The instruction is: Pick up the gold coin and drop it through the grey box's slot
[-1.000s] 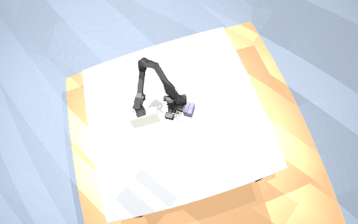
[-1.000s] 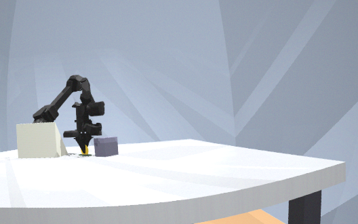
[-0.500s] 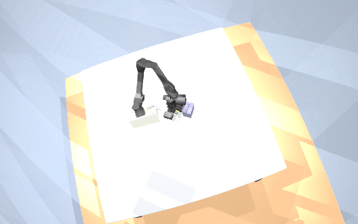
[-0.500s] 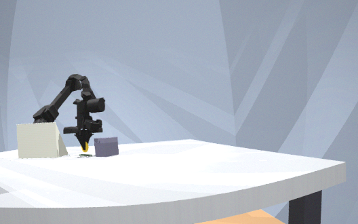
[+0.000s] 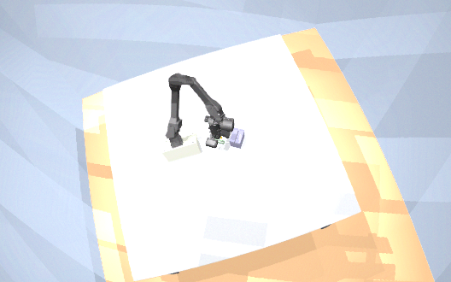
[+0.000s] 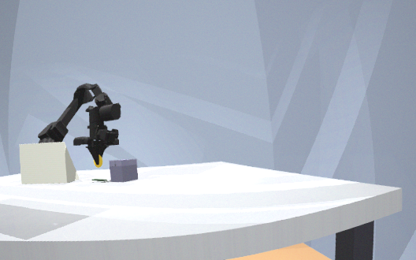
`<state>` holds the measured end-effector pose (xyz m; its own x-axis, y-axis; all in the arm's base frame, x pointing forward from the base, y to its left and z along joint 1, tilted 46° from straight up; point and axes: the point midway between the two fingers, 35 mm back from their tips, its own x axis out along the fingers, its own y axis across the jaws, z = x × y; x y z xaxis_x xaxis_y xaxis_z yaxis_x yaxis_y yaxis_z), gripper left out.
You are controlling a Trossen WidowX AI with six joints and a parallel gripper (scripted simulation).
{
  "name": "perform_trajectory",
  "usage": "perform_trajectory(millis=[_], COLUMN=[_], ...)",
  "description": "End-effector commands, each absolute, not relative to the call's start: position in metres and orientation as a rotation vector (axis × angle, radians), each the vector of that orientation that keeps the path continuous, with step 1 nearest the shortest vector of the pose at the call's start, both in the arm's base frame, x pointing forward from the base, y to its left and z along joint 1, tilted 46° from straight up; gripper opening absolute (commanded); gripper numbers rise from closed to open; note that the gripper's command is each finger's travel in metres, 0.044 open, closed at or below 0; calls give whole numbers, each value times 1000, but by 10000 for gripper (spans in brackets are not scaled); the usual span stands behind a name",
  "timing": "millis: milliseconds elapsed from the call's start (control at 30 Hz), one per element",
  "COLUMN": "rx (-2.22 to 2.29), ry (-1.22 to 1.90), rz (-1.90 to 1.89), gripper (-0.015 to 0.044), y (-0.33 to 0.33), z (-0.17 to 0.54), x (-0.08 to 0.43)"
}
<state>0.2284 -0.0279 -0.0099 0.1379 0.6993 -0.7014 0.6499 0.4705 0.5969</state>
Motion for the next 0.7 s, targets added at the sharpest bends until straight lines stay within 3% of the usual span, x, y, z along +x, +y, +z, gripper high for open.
perform_trajectory(millis=[0, 667], rx=[1204, 1106], ry=[1541, 1513], rz=[58, 174], gripper=[0, 0], y=[-38, -56], z=[-1, 24], x=[228, 220])
